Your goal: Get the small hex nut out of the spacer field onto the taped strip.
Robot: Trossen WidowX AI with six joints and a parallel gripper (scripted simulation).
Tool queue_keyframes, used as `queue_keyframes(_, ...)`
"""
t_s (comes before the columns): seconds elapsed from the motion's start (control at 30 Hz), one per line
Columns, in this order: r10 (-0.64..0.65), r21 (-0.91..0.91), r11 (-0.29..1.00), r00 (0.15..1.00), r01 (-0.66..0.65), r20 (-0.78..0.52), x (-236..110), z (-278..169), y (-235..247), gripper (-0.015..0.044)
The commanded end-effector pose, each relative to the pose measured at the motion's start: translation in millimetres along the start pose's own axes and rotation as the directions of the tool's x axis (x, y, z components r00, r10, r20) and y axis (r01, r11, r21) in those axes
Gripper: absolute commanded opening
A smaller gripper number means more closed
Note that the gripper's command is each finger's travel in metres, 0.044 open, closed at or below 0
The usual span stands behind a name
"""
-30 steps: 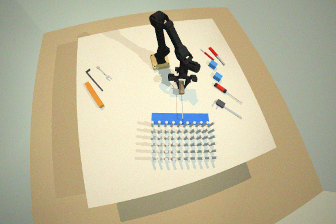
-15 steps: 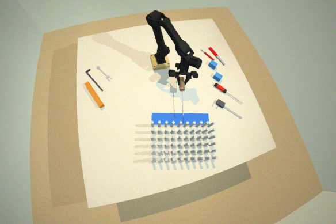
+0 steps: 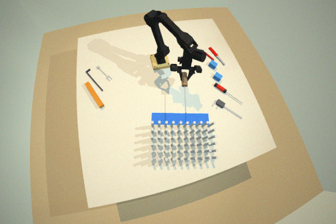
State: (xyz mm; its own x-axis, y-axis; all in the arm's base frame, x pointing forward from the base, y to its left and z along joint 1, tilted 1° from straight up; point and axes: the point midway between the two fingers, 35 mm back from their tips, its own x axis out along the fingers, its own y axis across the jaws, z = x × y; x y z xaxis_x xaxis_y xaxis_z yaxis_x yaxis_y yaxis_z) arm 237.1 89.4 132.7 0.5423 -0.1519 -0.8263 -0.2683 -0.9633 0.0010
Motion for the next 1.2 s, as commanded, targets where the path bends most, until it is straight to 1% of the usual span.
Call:
queue_keyframes(0.0,-0.009,0.006,1.000,1.000,0.010,-0.017,-22.5,-14.9,2.0,0.0000)
queue_keyframes(0.1,-0.010,0.005,1.000,1.000,0.010,-0.017,-32.7,-19.8,4.2,0.0000)
queue_keyframes(0.13,-0.001,0.003,1.000,1.000,0.001,-0.001,-16.8,-10.0,2.2,0.0000)
queue_keyframes(0.23,0.001,0.039,0.999,1.000,-0.001,0.002,-16.0,-12.3,3.5,0.0000)
queue_keyframes(0.43,0.009,0.202,0.979,1.000,-0.012,0.016,-12.3,-22.2,9.6,0.0000)
queue_keyframes(0.6,0.016,0.357,0.934,0.999,-0.029,0.039,-9.1,-29.8,14.5,0.0000)
queue_keyframes(0.87,0.024,0.586,0.807,0.997,-0.063,0.075,-3.9,-42.0,23.4,0.0000)
queue_keyframes(1.17,0.027,0.795,0.597,0.993,-0.106,0.112,2.0,-55.7,34.9,0.0000)
